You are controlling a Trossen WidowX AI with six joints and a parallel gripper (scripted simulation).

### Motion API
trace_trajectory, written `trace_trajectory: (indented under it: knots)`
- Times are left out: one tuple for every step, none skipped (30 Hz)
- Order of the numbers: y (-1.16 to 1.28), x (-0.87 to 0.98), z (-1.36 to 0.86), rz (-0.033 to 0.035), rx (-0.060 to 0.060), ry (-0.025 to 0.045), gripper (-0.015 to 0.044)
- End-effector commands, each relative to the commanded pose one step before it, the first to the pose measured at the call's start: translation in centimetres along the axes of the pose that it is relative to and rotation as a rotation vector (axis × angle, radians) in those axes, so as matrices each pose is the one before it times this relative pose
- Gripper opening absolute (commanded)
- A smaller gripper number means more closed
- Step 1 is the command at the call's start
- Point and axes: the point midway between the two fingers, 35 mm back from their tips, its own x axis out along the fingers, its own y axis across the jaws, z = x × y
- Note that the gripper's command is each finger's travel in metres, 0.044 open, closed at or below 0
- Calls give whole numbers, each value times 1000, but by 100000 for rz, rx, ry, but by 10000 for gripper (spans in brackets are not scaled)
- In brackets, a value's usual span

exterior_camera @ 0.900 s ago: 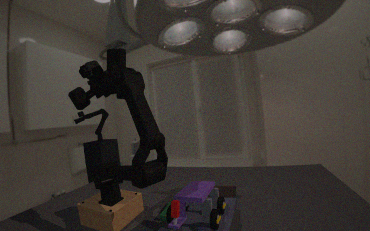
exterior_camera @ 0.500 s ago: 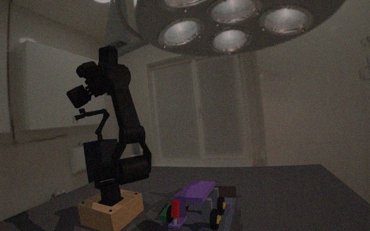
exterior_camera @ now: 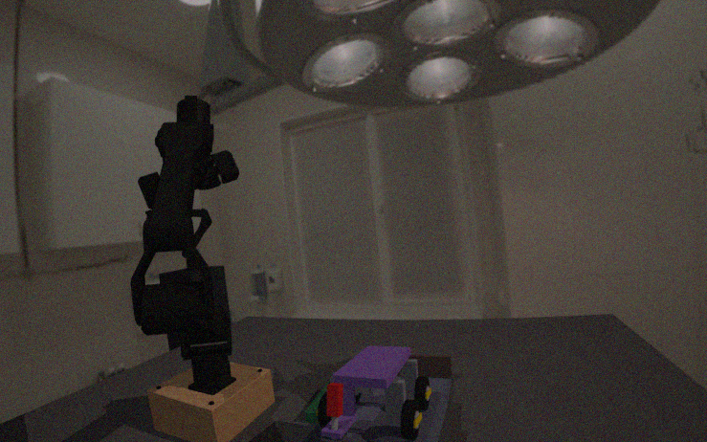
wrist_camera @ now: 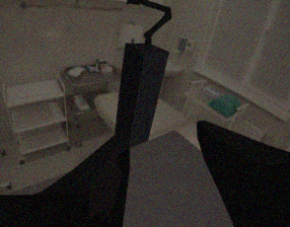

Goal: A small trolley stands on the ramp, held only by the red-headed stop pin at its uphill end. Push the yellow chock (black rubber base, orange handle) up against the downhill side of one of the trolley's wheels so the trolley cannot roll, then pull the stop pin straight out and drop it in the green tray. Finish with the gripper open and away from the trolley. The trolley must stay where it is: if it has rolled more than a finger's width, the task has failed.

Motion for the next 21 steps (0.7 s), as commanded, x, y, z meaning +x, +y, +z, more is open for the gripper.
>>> trace_trajectory:
  knots:
    - [-1220,1303,-1283,-8096,7669,8425,190]
    - [-332,286,-219,-2090,1909,1743,190]
    - [-339,284,-216,-2103,1934,1714,190]
    - [-347,282,-214,-2115,1959,1686,190]
    - [-355,280,-211,-2127,1984,1657,190]
    - [-362,278,-208,-2138,2008,1628,190]
    - [-370,276,-205,-2149,2033,1600,190]
    - [-377,274,-201,-2159,2057,1571,190]
    - [-384,272,-198,-2168,2082,1542,190]
    - [-392,271,-194,-2176,2106,1513,190]
    - [-399,269,-191,-2184,2131,1484,190]
    - [-406,267,-187,-2191,2155,1456,190]
    - [-413,265,-183,-2197,2179,1427,190]
    - [-419,264,-179,-2203,2203,1398,190]
    - [-426,262,-175,-2208,2227,1370,190]
    - [-433,260,-170,-2213,2251,1341,190]
    - [-439,259,-166,-2217,2274,1313,190]
    - [-445,257,-162,-2220,2298,1285,190]
    - [-452,256,-157,-2222,2322,1256,190]
    - [-458,254,-152,-2224,2345,1229,190]
    - [-464,253,-147,-2226,2368,1201,190]
